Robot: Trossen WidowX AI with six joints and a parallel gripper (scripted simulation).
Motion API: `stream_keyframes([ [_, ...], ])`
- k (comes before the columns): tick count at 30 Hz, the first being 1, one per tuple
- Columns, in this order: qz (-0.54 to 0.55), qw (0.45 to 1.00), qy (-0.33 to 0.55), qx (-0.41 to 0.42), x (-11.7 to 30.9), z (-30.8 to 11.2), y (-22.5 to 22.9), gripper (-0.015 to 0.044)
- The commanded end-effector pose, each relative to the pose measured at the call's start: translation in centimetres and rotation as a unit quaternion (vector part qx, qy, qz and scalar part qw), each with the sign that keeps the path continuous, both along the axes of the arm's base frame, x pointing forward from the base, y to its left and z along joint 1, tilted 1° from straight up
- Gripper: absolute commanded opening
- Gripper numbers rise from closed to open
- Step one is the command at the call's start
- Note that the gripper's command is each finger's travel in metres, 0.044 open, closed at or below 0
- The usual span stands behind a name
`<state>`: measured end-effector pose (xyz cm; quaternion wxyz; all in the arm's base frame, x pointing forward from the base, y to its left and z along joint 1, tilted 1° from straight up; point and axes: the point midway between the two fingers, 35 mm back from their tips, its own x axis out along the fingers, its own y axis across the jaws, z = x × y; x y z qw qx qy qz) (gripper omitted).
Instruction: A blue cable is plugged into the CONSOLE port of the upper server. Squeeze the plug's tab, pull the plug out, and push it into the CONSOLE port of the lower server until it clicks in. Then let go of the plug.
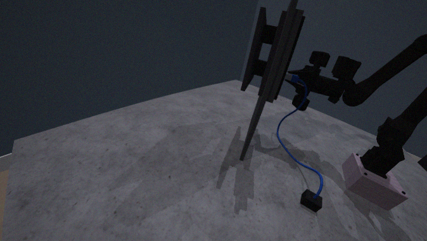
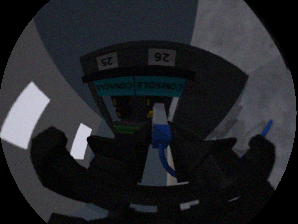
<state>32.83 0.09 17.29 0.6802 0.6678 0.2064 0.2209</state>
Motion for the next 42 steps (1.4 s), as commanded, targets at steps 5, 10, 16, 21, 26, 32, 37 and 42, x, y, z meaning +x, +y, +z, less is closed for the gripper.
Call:
stream_keyframes([
  [5, -0.002, 1.0, -0.004, -0.001, 0.5, 0.2, 0.2, 0.0],
  [10, -0.002, 1.0, -0.004, -0.001, 0.7, 0.2, 0.3, 0.0],
  [16, -0.002, 1.0, -0.005, -0.001, 0.9, 0.3, 0.4, 0.0],
  [21, -0.002, 1.0, -0.005, -0.001, 1.0, 0.3, 0.6, 0.0],
  [26, -0.002, 1.0, -0.005, -0.001, 1.2, 0.3, 0.7, 0.0],
  [32, -0.002, 1.0, -0.005, -0.001, 1.5, 0.3, 0.8, 0.0],
  [37, -0.002, 1.0, -0.005, -0.001, 1.6, 0.3, 0.9, 0.0],
  [42, -0.002, 1.0, -0.006, -0.001, 1.8, 0.4, 1.2, 0.0],
])
